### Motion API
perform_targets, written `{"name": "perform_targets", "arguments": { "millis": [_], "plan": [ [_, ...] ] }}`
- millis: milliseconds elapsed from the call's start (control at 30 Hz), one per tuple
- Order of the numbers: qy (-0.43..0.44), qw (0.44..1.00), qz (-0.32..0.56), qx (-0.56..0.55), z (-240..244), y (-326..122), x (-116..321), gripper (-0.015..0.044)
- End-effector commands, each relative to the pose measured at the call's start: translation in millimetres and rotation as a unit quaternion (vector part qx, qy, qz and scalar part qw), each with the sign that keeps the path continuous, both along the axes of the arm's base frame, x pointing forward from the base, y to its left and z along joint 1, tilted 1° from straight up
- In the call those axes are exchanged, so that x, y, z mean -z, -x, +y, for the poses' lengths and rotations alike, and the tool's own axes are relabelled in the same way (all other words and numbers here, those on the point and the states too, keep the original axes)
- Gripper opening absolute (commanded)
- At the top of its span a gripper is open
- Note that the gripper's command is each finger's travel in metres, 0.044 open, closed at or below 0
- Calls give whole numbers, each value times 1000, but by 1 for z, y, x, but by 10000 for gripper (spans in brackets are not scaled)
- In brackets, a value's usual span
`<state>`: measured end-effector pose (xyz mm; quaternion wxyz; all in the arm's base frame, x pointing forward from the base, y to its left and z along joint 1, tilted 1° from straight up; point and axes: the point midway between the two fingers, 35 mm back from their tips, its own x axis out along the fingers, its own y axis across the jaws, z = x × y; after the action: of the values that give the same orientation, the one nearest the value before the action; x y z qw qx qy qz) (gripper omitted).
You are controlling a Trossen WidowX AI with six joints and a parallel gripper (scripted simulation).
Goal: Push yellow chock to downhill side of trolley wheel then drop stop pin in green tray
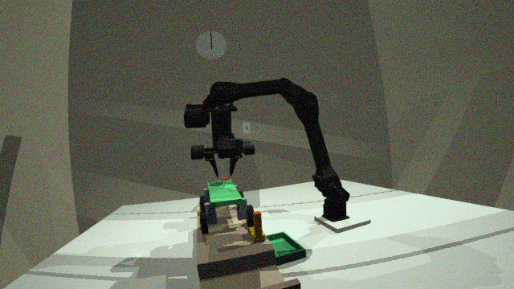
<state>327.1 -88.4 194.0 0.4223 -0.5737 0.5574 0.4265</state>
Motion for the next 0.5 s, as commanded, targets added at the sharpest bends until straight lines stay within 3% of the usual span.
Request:
{"name": "perform_targets", "arguments": {
  "millis": [0,467],
  "plan": [
    [2,1000,2,-1,-3,1,7,190],
    [2,1000,2,-1,-6,1,18,190]
  ]
}}
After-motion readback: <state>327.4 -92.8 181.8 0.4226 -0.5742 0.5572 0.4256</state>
